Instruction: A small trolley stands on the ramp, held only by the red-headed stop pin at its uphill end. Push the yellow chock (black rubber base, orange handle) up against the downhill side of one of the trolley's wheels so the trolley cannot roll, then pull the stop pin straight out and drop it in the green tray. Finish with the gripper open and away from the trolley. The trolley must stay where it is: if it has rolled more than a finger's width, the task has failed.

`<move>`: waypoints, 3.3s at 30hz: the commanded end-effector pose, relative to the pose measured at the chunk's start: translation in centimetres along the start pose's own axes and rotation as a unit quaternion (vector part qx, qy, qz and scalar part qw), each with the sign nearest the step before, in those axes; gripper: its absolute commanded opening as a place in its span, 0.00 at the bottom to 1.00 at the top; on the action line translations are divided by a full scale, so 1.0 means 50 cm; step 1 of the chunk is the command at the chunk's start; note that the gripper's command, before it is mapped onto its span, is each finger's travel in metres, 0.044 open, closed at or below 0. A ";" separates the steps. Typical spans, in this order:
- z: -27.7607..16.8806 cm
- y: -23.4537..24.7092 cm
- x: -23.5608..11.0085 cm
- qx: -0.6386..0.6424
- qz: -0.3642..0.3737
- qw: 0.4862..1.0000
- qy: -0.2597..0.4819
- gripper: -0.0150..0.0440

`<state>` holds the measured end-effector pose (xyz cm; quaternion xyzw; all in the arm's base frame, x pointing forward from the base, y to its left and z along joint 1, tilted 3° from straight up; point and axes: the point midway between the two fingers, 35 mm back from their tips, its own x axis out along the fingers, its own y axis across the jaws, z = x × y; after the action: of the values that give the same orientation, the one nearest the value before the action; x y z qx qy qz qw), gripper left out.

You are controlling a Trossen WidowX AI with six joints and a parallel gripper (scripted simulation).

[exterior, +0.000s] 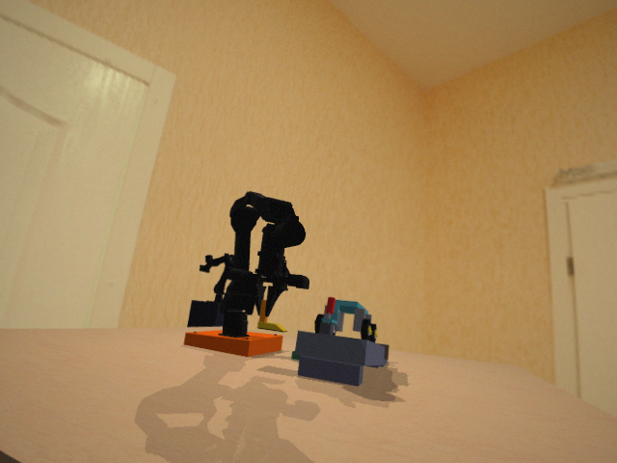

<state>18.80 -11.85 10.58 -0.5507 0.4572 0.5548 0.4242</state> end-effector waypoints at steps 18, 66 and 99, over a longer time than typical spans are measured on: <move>-0.009 -0.015 -0.129 0.001 -0.006 1.000 0.002 0.25; -0.009 -0.015 -0.130 0.654 -0.003 0.757 -0.001 0.25; 0.117 -0.070 -0.130 0.735 -0.001 0.678 -0.004 0.25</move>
<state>21.19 -6.11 17.03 -0.0651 0.7121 0.0411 0.6978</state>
